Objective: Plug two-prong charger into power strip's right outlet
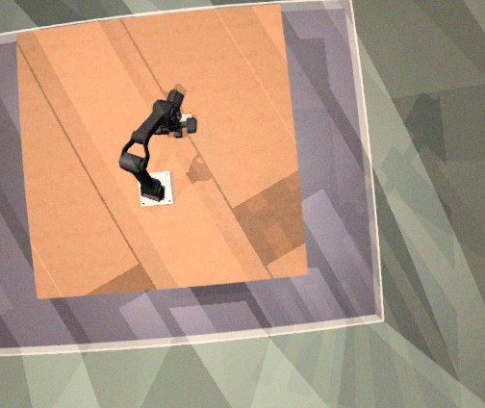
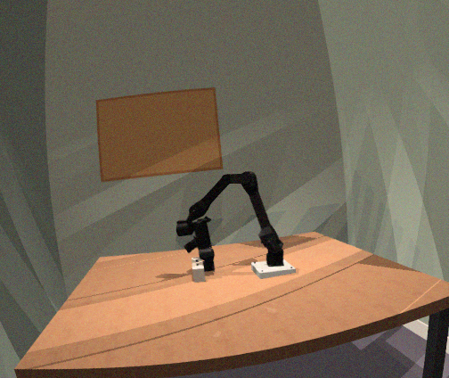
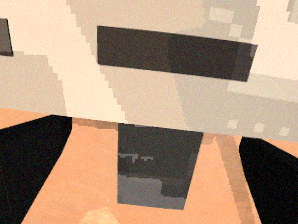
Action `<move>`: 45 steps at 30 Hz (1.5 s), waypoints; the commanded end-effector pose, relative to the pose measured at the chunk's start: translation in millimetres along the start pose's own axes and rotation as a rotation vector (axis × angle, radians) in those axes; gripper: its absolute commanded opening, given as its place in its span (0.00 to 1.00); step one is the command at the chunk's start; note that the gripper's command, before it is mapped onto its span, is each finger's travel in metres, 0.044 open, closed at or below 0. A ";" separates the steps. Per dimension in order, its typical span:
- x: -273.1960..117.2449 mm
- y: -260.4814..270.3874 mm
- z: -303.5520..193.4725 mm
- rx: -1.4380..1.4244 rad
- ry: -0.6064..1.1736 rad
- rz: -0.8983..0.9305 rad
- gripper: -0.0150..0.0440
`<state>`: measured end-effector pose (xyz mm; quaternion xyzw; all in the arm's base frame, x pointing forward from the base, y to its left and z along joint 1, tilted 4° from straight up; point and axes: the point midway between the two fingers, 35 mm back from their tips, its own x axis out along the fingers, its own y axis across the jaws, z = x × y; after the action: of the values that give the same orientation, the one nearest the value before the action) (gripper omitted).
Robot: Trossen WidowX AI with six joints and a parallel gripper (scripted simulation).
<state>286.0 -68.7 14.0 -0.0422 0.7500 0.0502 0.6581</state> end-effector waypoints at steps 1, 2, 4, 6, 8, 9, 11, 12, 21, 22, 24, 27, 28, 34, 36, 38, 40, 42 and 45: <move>-0.1 0.0 -1.4 -0.002 -0.006 -0.001 1.00; -0.1 0.0 -1.7 -0.002 -0.006 -0.001 1.00; 0.0 0.0 -2.3 -0.002 -0.008 -0.001 1.00; 0.0 0.0 -3.0 -0.003 -0.009 -0.001 1.00; 0.1 0.0 -3.7 -0.003 -0.010 -0.001 1.00; 0.1 0.0 -4.0 -0.003 -0.011 -0.001 1.00; 0.2 0.0 -4.6 -0.003 -0.012 -0.001 1.00; 0.2 0.0 -5.0 -0.003 -0.013 -0.001 1.00; 0.6 0.0 -7.9 -0.004 -0.019 -0.001 1.00; 0.6 0.0 -8.2 -0.004 -0.019 -0.001 1.00; 0.7 0.0 -8.9 -0.004 -0.021 -0.001 1.00; 0.8 0.0 -9.9 -0.004 -0.023 -0.002 1.00; 0.9 0.0 -10.2 -0.004 -0.023 -0.002 1.00; 1.0 -0.3 -13.7 -0.004 -0.024 -0.002 1.00; 1.1 -0.5 -16.2 -0.004 -0.024 -0.002 1.00; 1.3 -0.7 -18.8 -0.004 -0.023 -0.002 1.00; 1.4 -1.0 -21.5 -0.004 -0.023 -0.002 1.00; 1.6 -1.1 -24.1 -0.004 -0.023 -0.002 1.00; 1.9 -1.4 -28.1 -0.004 -0.023 -0.002 1.00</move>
<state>262.8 -72.6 14.8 -0.0431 0.7440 0.0514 0.6648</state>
